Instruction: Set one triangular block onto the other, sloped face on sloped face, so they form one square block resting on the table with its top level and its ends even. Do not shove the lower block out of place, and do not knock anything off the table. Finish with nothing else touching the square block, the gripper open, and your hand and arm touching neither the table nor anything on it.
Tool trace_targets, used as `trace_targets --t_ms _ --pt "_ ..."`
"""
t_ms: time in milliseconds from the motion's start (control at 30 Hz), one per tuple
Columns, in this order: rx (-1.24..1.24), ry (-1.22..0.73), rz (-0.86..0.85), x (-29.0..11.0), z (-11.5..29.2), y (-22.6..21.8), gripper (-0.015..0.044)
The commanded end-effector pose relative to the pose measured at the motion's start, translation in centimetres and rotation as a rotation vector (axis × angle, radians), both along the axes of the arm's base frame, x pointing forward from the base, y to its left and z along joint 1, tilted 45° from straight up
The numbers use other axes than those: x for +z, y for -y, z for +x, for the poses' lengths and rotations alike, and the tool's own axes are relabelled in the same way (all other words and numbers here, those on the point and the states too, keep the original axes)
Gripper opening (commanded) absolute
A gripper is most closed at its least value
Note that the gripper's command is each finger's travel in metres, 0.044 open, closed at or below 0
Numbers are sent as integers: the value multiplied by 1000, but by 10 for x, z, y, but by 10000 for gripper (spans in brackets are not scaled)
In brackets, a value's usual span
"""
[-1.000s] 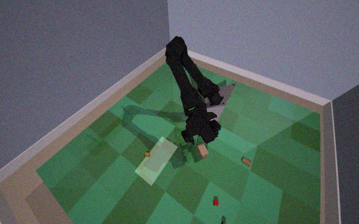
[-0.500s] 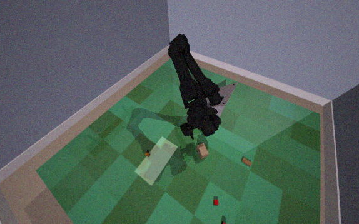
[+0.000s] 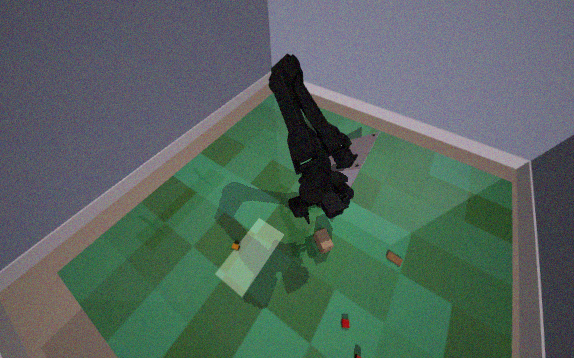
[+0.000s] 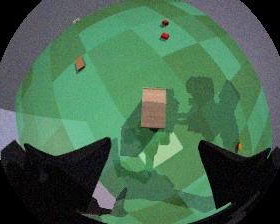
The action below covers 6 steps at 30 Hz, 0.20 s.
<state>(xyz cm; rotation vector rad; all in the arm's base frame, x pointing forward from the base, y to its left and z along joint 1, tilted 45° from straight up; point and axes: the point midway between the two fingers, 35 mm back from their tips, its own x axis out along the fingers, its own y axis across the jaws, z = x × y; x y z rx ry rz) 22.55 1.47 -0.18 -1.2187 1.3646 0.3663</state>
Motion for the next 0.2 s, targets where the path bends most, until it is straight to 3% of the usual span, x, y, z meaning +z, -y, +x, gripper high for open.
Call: trace_targets --t_ms 0,167 --pt "3 -2 0 -1 0 0 440" --pt "3 -2 0 -1 0 0 440"
